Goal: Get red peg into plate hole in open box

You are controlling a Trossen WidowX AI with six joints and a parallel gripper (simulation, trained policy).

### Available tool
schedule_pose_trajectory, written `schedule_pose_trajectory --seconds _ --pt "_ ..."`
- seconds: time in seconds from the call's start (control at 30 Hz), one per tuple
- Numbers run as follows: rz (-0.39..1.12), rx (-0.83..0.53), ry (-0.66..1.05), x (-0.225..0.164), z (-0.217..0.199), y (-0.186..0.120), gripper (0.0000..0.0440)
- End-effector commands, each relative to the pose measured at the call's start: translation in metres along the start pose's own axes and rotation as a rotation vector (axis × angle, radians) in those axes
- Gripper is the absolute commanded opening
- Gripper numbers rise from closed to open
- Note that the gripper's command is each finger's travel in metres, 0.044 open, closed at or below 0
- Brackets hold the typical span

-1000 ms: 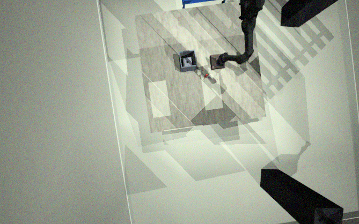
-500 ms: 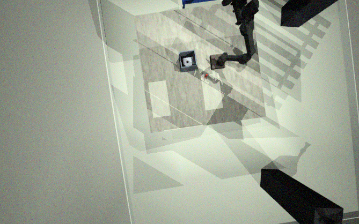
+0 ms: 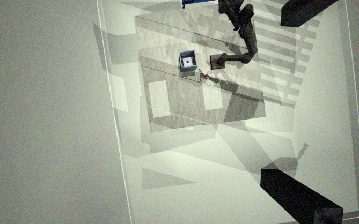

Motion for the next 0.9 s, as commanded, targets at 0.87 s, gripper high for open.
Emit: schedule_pose_trajectory --seconds 0.87 --pt "0.491 -0.068 0.558 -0.117 0.007 -0.046 0.044"
Point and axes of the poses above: the point midway between the two fingers, 35 mm back from their tips, its own y axis out along the fingers, its own z axis across the jaws, x = y × z, the point moved 1 cm from there along -y, back along the fingers, and after that the axes turned 13 degrees about y, right-handed, at the moved point
